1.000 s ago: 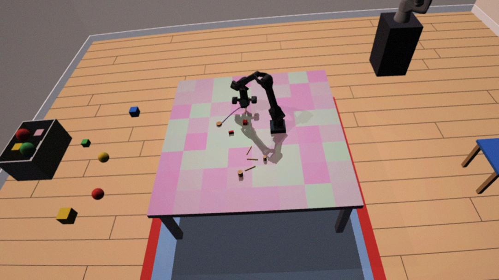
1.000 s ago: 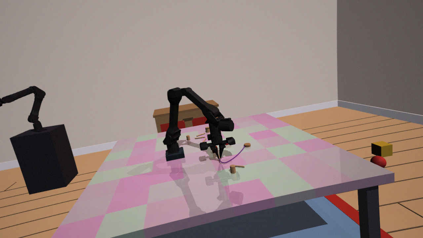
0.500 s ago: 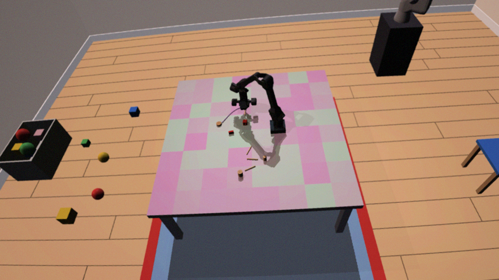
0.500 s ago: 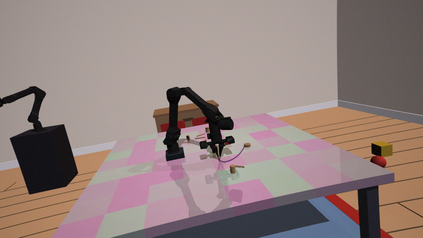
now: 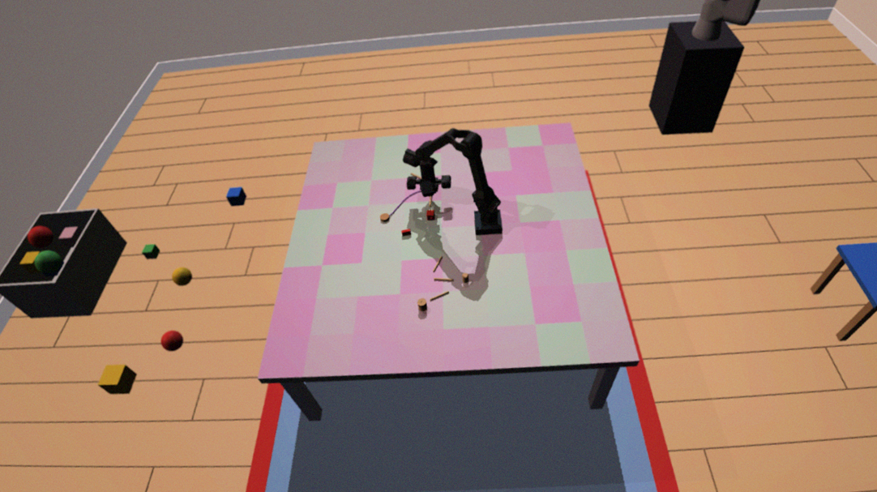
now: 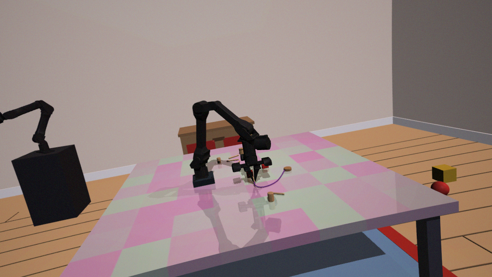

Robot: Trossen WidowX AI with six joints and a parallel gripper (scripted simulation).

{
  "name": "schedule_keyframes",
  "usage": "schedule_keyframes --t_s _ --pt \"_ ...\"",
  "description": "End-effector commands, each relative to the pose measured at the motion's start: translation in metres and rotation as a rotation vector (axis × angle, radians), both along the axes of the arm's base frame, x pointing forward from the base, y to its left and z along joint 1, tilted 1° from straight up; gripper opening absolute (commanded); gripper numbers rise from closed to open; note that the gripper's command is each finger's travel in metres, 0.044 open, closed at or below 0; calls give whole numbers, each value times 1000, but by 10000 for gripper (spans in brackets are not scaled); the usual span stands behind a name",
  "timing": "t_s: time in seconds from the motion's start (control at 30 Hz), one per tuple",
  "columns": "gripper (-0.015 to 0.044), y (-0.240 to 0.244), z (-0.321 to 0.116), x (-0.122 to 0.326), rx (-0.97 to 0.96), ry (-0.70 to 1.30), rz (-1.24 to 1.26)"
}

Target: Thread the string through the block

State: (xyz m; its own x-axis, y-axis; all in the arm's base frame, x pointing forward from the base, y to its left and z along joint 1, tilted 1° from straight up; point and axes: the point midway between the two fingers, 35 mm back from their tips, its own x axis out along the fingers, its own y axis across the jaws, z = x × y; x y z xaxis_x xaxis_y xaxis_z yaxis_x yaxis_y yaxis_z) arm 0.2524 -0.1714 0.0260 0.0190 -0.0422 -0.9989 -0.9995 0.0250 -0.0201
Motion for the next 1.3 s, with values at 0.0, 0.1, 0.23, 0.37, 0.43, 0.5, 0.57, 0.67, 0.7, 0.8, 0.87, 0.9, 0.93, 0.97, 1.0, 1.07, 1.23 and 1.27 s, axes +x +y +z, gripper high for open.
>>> schedule_keyframes --t_s 0.0,0.1,0.23,0.37,0.43,0.5,0.57,0.67,0.7,0.8,0.87,0.9,0.93,0.97,1.0,1.07,1.23,1.27 --pt "0 7 -2 -3 0 7 -3" --pt "0 11 -2 -3 0 7 -3" --pt "0 16 -3 -3 0 7 -3" --pt "0 21 -3 -4 0 7 -3" --pt "0 24 -3 -4 1 7 -3" --pt "0 27 -3 -5 1 7 -3" --pt "0 29 -4 -5 -1 7 -3" --pt "0 32 -5 -6 -2 7 -3" --pt "0 32 -5 -7 -2 7 -3" --pt "0 32 -5 -7 -2 7 -3" --pt "0 32 -5 -7 -2 7 -3" --pt "0 31 -5 -7 -2 7 -3" --pt "0 31 -5 -7 -2 7 -3" --pt "0 31 -5 -7 -2 7 -3" --pt "0 31 -5 -7 -2 7 -3" --pt "0 32 -5 -7 -2 7 -3" --pt "0 39 -6 -7 -2 7 -3" --pt "0 40 -6 -7 -2 7 -3"
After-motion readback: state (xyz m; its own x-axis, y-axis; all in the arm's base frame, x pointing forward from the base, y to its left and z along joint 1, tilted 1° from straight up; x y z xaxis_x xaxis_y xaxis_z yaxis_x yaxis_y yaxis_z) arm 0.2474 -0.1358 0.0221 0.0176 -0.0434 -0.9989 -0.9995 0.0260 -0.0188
